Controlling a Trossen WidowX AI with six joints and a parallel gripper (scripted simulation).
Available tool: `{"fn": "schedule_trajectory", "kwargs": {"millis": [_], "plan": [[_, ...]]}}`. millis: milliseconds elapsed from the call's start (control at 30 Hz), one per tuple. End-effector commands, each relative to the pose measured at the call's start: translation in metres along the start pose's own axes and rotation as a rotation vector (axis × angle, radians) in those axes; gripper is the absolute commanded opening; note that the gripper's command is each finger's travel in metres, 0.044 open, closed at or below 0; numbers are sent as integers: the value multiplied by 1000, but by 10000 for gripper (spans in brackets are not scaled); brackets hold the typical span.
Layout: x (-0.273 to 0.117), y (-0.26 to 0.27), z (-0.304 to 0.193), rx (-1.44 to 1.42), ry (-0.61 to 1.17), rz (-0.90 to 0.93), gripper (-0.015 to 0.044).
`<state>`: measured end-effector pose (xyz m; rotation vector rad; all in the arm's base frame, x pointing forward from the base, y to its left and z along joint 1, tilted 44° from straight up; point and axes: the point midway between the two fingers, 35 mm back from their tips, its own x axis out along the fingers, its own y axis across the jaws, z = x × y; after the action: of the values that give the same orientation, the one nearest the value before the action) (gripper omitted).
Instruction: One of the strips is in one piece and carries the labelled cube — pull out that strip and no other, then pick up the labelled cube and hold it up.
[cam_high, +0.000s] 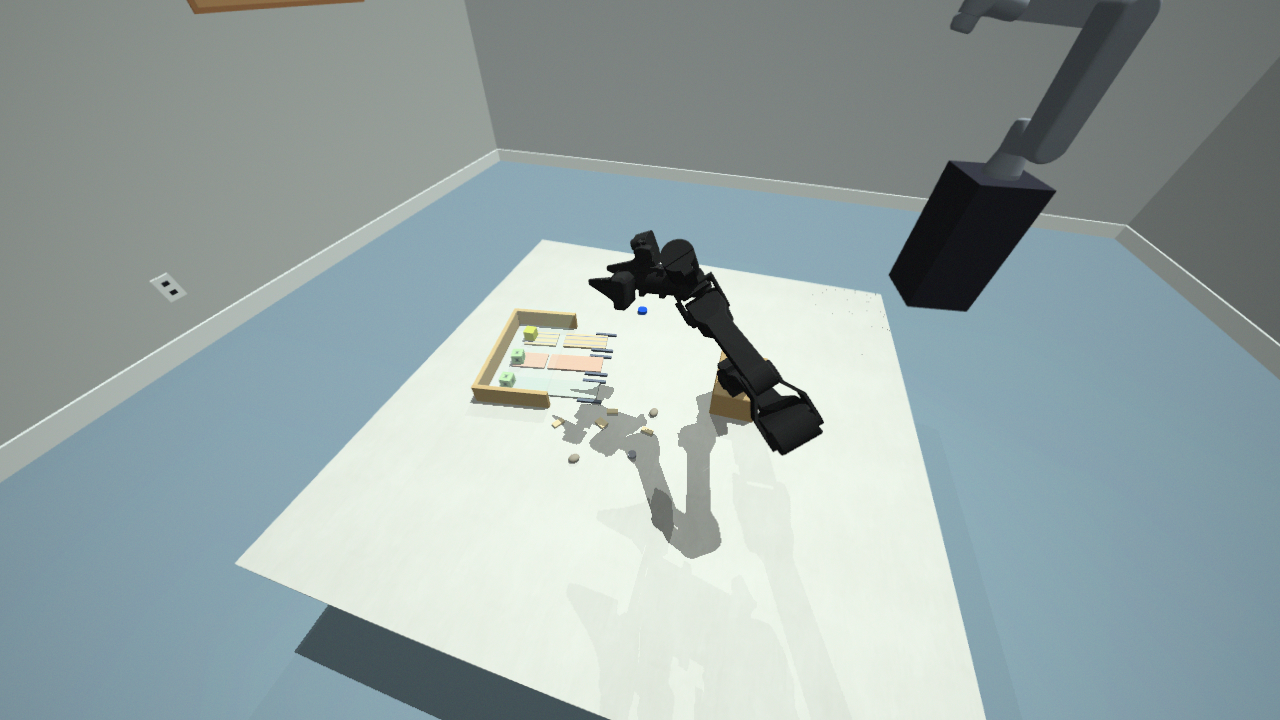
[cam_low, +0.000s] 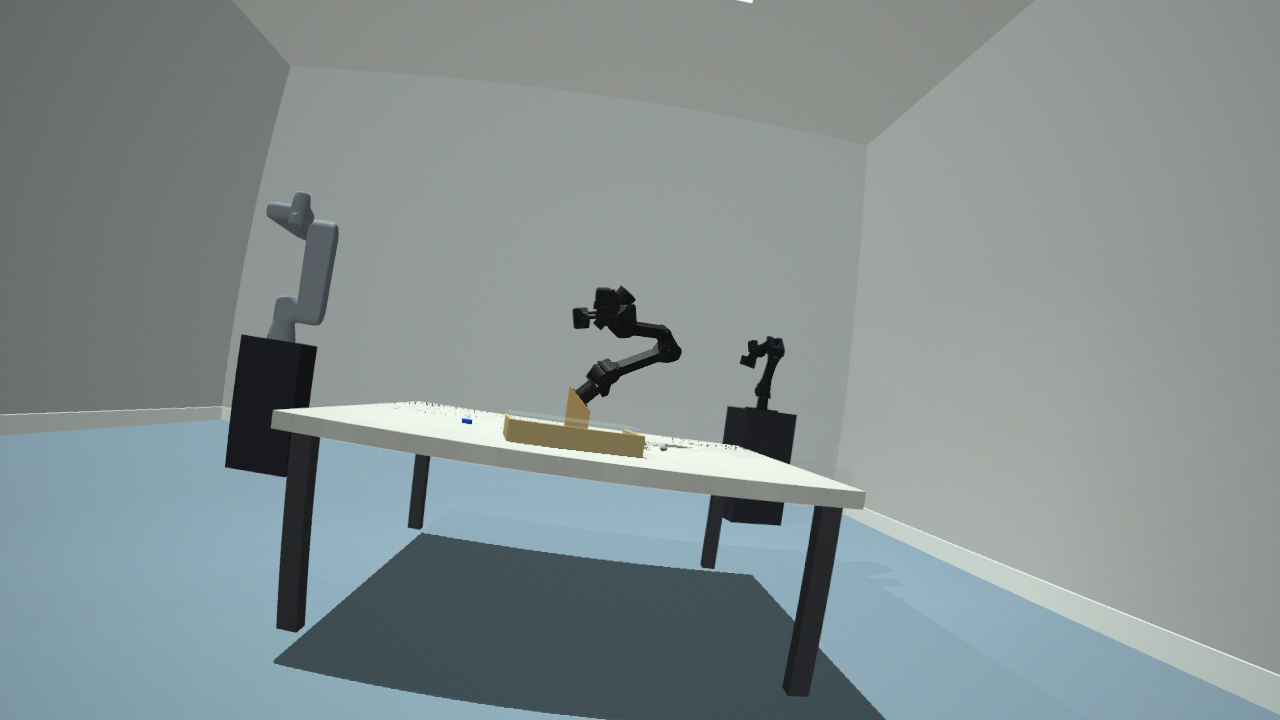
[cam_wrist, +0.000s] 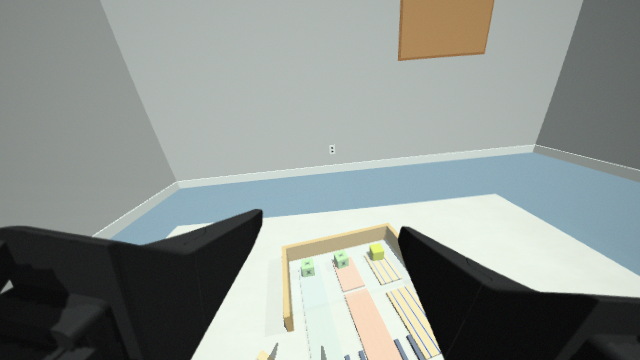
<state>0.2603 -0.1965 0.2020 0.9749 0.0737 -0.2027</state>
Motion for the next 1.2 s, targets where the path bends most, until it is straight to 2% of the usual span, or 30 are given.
{"fn": "schedule_trajectory", "kwargs": {"millis": [0,200,667,767,967,1167], "plan": [[35,-40,-54,-105,232,-37,400],[54,-74,-116,-207,459,-31,400],[54,-75,-118,-210,465,-30,400],[64,-74,-124,-218,533,-33,321],[99,-62,-157,-263,824,-33,164],[116,-40,-196,-322,1133,-6,6]]}}
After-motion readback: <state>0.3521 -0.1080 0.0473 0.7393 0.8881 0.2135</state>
